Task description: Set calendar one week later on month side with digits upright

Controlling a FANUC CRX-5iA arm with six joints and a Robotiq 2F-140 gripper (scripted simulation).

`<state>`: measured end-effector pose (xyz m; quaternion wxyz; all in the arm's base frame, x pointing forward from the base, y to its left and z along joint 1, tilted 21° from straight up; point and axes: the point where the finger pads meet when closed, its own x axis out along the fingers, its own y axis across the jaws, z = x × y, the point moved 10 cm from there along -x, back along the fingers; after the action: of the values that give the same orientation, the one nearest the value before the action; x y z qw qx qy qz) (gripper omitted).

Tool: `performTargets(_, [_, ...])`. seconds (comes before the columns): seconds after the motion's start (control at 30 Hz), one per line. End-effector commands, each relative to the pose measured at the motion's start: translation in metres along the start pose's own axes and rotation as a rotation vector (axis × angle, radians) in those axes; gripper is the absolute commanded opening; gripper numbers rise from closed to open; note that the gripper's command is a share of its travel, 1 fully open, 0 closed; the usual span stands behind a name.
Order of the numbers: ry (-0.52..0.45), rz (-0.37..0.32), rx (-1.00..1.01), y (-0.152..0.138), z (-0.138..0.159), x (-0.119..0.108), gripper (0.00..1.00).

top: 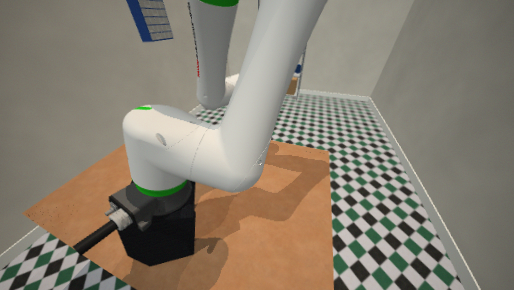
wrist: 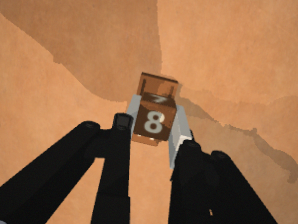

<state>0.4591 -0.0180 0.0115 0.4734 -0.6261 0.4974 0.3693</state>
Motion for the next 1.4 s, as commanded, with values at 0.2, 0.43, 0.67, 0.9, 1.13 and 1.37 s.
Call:
performTargets(0.2, [0.002, -0.003, 0.001, -0.0005, -0.0002, 0.0134, 0.17])
performTargets(0.43, [0.002, -0.003, 0.001, -0.0004, -0.0002, 0.0144, 0.17])
performTargets(0.67, [0.002, -0.003, 0.001, -0.0004, -0.0002, 0.0144, 0.17])
performTargets(0.9, [0.002, -0.003, 0.001, -0.0004, -0.0002, 0.0144, 0.17])
performTargets(1.13, [0.002, -0.003, 0.001, -0.0004, -0.0002, 0.0144, 0.17])
performTargets(1.37, [0.002, -0.003, 0.001, -0.0004, -0.0002, 0.0144, 0.17])
